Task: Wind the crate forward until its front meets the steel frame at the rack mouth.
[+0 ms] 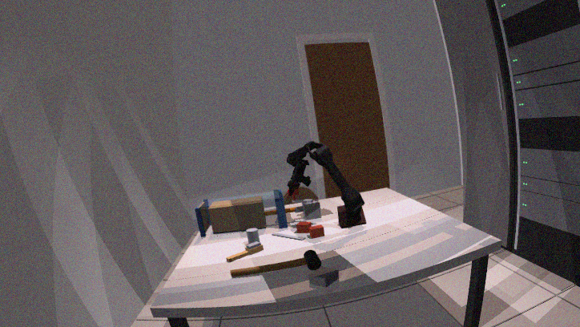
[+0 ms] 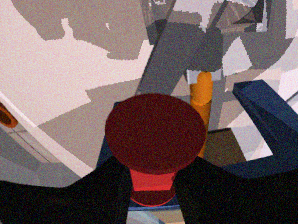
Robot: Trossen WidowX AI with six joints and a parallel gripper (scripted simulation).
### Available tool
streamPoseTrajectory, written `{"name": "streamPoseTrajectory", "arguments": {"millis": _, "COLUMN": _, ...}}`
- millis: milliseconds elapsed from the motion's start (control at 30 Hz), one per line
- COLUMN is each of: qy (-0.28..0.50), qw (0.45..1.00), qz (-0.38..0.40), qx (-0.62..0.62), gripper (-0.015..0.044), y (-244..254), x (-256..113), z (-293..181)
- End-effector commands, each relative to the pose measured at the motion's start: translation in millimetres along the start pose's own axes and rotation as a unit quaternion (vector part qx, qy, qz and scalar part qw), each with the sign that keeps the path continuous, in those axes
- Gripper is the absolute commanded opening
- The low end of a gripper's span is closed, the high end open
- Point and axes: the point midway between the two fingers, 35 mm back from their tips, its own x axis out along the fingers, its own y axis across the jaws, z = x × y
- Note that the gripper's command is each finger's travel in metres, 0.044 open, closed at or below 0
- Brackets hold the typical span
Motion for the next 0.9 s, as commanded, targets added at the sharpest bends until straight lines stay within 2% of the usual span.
{"name": "streamPoseTrajectory", "arguments": {"millis": 0, "qy": -0.007, "qw": 1.000, "qz": -0.030, "qx": 0.005, "gripper": 0.0000, "y": -27.7, "x": 5.4, "z": -2.1}}
{"name": "streamPoseTrajectory", "arguments": {"millis": 867, "qy": -0.008, "qw": 0.999, "qz": -0.031, "qx": 0.006, "gripper": 0.0000, "y": -64.6, "x": 1.0, "z": 3.6}}
